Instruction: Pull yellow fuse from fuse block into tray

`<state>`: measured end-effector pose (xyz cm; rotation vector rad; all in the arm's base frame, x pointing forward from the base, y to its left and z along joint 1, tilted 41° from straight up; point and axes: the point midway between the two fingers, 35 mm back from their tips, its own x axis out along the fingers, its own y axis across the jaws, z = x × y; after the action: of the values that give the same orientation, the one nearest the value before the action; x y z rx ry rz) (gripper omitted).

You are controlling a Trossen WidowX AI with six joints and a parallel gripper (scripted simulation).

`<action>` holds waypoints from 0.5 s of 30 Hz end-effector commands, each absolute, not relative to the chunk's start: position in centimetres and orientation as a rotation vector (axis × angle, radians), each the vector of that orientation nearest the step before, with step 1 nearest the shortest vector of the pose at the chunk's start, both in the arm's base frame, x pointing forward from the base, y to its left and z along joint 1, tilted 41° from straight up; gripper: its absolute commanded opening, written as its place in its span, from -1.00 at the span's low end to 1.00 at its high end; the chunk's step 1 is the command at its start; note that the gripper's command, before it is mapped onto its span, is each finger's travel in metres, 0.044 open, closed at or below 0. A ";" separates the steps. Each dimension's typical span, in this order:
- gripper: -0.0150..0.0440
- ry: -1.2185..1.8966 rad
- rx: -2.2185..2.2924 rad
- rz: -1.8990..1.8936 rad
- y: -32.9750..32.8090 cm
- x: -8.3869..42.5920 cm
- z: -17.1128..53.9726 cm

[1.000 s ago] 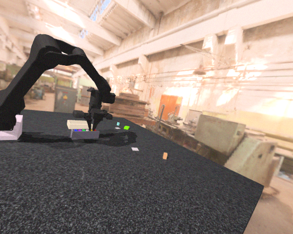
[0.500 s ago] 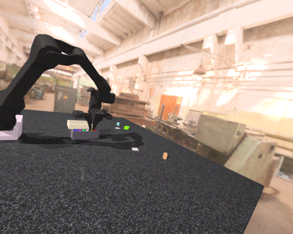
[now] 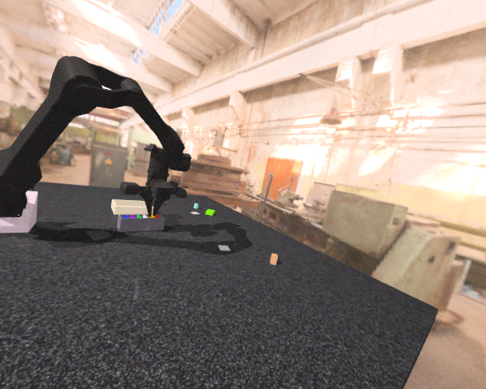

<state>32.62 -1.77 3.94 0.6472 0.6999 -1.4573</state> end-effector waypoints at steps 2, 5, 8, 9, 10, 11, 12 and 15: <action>-0.49 0.698 0.653 -1.455 -1.5 32.7 4.2; -0.49 0.698 0.653 -1.455 -1.4 32.8 4.3; -0.49 0.698 0.653 -1.455 -1.3 32.8 4.4; -0.49 0.698 0.653 -1.455 -1.3 32.8 4.5; -0.49 0.698 0.653 -1.455 -1.3 32.8 4.5; -0.49 0.699 0.653 -1.455 -1.2 32.8 4.6; -0.49 0.699 0.652 -1.455 -1.2 32.8 4.6; -0.49 0.699 0.652 -1.455 -1.1 32.8 4.7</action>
<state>32.63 -1.31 4.48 0.6447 0.6999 -1.4576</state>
